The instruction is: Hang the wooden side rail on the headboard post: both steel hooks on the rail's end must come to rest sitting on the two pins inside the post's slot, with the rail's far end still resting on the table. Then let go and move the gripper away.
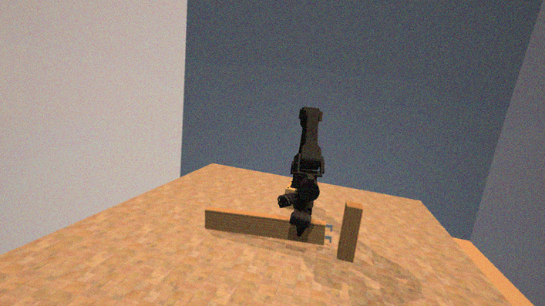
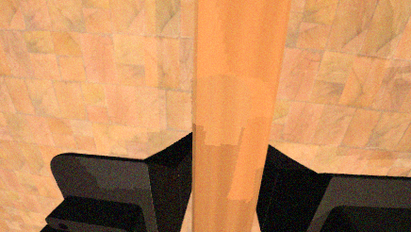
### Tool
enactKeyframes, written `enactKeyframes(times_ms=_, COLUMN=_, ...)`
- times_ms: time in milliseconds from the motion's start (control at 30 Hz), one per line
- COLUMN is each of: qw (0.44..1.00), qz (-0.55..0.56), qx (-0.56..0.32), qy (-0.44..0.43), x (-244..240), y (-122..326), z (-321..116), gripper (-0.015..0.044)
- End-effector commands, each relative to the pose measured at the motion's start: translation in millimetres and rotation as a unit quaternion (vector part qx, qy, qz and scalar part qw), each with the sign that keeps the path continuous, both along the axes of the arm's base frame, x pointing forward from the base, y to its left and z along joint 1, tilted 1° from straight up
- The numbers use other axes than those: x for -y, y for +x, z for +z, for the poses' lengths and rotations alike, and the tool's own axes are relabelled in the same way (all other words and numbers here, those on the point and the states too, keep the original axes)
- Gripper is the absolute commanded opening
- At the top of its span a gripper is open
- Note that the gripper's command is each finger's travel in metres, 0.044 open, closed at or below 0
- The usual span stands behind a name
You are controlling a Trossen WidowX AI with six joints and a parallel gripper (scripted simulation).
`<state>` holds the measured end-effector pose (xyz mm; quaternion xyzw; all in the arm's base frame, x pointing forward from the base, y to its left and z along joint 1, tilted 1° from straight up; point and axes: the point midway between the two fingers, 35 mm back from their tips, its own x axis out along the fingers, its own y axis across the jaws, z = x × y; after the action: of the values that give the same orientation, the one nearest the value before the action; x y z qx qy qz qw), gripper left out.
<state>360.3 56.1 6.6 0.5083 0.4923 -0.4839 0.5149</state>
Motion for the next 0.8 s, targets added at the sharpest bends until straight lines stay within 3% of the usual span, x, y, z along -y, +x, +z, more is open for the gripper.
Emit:
enactKeyframes(times_ms=0, qw=1.0, qz=0.001, qx=0.003, qy=0.001, x=-1.8, y=0.5, z=0.8, gripper=0.0)
enactKeyframes(times_ms=767, qw=1.0, qz=0.001, qx=0.003, qy=0.001, x=-4.4, y=-0.8, z=2.9, gripper=0.0)
